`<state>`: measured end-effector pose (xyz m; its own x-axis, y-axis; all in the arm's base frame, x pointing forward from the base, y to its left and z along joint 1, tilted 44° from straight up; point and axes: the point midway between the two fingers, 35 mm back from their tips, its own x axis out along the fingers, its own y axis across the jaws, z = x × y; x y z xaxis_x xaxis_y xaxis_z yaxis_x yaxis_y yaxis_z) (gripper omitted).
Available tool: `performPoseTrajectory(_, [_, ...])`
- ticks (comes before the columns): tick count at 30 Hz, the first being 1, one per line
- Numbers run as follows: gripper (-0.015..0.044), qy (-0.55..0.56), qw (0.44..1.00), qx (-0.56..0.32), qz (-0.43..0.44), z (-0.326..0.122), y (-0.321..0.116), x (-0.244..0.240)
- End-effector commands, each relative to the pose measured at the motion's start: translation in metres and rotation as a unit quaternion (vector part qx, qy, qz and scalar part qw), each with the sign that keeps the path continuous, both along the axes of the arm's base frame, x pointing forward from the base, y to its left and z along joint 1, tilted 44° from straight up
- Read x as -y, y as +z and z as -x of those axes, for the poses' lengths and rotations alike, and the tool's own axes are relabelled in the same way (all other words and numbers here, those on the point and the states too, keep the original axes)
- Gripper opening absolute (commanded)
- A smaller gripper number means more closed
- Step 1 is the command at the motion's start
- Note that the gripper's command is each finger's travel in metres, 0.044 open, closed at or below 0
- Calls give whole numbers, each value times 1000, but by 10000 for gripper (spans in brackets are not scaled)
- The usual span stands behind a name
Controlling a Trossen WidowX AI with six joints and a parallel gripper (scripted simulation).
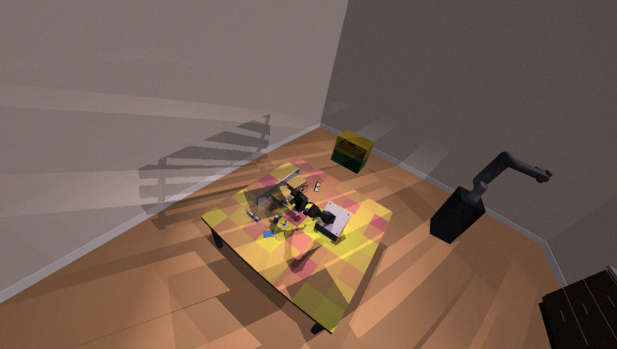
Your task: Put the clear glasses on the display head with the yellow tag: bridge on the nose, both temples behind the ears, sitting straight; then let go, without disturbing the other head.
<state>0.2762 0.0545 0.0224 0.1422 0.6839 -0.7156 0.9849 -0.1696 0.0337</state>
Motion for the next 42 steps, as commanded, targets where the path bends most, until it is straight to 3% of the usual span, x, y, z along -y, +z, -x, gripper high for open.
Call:
performPoseTrajectory(1, [0, -2, 1000, 1, 0, -8, 0, 1])
performPoseTrajectory(42, [0, 1, 1000, 0, 0, -71, 2, 11])
